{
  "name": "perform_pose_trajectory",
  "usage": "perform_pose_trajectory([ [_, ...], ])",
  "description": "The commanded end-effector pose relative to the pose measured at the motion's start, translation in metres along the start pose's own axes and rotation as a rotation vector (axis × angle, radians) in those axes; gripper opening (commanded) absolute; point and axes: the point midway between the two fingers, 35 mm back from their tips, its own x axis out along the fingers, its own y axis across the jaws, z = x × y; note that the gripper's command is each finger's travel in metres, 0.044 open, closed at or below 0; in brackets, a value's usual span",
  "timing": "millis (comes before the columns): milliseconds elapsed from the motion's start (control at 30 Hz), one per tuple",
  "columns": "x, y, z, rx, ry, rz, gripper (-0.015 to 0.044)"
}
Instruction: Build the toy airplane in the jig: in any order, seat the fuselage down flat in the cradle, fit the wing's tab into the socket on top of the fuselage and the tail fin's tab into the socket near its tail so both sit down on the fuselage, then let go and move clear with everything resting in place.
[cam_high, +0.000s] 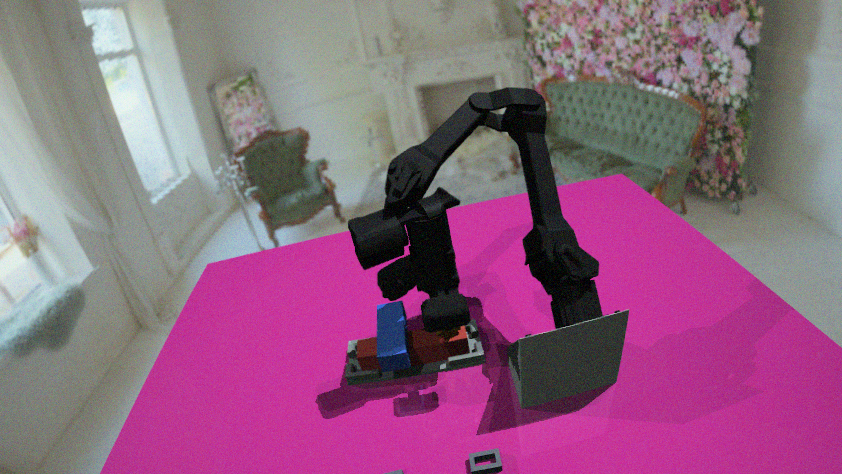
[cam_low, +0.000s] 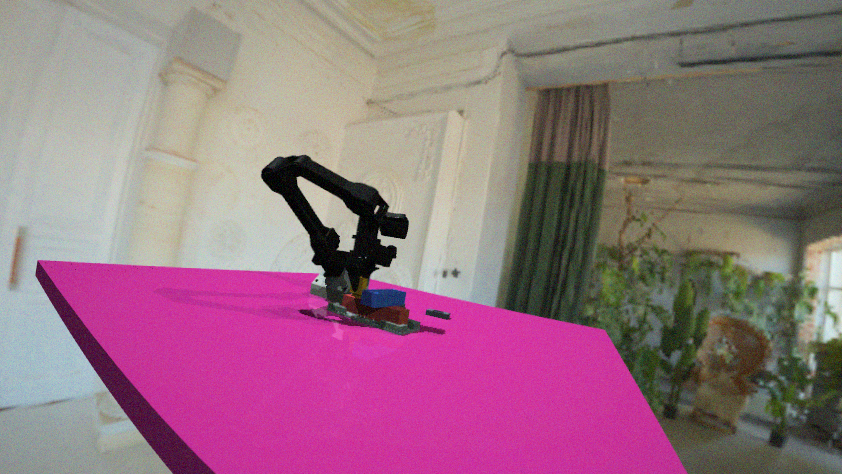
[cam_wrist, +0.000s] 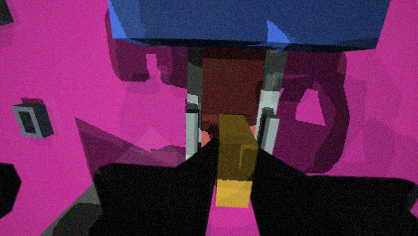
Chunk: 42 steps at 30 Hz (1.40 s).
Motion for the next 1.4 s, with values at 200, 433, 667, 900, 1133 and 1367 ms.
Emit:
perform_pose_trajectory([
  [200,-0.001,0.000,0.000,0.001,-0.001,0.000,0.0105],
  [433,-0.001,0.000,0.000,0.001,-0.001,0.000,0.0260],
  [667,-0.019,0.002,0.003,-0.011,-0.005,0.006,0.0260],
  [900,-0.092,0.001,-0.001,-0.051,-0.015,-0.005,0.0260],
  [1133,-0.092,0.002,0.002,-0.051,-0.010,-0.009,0.0260],
  [1367,-0.092,0.002,0.002,-0.051,-0.011,-0.008,0.0260],
])
